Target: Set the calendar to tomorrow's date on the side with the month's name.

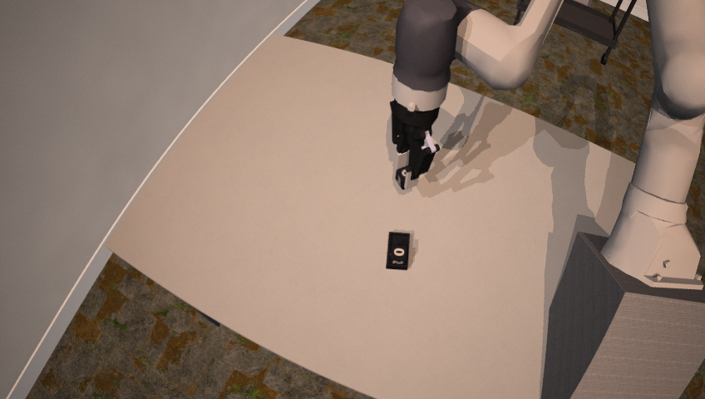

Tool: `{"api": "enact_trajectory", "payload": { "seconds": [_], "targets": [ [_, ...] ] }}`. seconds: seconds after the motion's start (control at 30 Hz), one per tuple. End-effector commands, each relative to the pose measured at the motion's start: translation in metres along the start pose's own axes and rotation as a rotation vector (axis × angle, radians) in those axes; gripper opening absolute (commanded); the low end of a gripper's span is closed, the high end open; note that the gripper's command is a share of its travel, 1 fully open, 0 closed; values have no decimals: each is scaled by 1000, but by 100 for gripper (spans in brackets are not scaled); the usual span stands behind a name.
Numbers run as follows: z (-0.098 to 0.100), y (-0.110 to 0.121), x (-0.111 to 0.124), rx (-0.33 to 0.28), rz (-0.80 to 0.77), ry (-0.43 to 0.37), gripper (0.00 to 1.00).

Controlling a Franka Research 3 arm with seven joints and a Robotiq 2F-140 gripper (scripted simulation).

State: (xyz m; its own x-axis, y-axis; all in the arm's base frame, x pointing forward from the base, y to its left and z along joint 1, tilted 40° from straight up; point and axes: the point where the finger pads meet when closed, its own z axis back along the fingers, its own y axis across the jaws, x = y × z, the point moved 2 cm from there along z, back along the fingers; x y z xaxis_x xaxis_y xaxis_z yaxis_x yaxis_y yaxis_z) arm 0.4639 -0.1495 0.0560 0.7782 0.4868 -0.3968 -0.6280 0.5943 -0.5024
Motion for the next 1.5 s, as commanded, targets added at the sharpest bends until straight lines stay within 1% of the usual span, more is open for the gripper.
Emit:
{"api": "enact_trajectory", "payload": {
  "seconds": [0.0, 0.23, 0.3, 0.33, 0.8, 1.47],
  "targets": [
    [1, 2, 1, -10, -174, -5, 17],
    [1, 2, 1, -10, -286, -5, 17],
    [1, 2, 1, -10, -286, -5, 17],
    [1, 2, 1, -10, -329, -5, 17],
    [1, 1, 1, -9, -536, -7, 17],
    [-1, 1, 1, -9, -540, -7, 17]
  ]
}}
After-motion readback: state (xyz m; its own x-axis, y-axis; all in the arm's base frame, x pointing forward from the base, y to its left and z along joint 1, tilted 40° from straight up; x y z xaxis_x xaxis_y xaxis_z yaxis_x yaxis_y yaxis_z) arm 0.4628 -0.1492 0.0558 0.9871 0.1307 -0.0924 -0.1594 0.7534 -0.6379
